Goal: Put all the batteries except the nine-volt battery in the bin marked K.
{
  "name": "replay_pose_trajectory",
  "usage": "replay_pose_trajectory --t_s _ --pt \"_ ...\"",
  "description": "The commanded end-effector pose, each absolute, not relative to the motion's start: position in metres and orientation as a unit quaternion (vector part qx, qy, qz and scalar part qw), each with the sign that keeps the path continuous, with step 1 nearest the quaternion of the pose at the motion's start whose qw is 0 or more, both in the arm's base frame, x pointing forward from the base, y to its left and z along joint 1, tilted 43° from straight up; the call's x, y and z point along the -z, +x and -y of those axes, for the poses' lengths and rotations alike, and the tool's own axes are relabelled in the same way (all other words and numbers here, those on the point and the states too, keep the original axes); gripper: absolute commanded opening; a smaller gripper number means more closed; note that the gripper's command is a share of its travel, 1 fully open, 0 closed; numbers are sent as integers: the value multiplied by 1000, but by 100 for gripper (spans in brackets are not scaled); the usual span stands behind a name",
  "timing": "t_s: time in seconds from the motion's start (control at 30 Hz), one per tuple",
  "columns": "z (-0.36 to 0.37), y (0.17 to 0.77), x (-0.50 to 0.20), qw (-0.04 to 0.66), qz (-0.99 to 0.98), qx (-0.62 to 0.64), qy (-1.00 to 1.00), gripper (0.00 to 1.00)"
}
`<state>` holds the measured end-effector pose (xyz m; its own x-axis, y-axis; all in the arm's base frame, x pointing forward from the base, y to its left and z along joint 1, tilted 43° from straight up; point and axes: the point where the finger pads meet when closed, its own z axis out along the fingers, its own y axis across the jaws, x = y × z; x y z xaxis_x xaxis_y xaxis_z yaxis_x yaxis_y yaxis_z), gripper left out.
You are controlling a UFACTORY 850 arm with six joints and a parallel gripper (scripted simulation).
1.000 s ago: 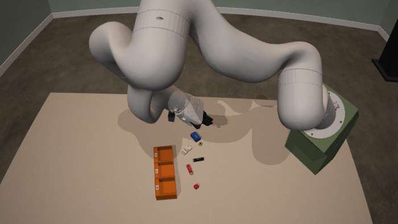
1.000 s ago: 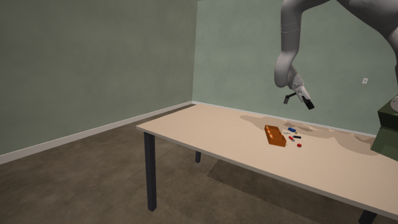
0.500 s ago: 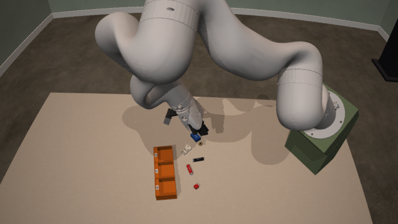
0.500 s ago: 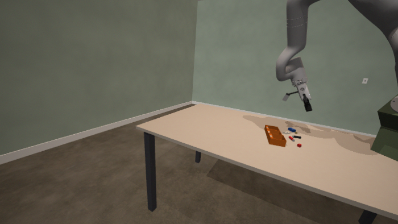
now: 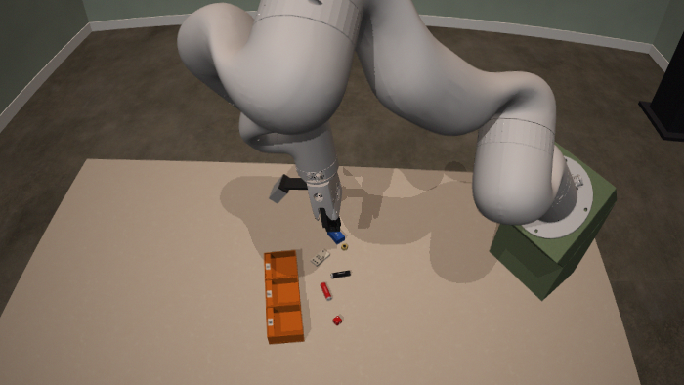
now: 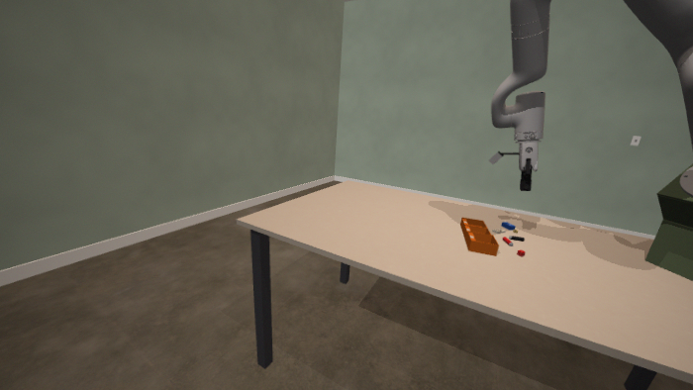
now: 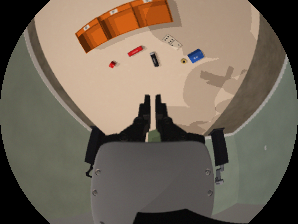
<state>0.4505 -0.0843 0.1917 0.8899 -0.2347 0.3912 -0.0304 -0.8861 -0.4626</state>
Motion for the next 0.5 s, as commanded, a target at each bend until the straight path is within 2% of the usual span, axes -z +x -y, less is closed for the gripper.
replay_pose_trajectory --t_s 0.0,0.47 --pt "99 458 -200 204 -73 298 -930 7" --pt "99 458 -200 201 -74 306 -928 7"
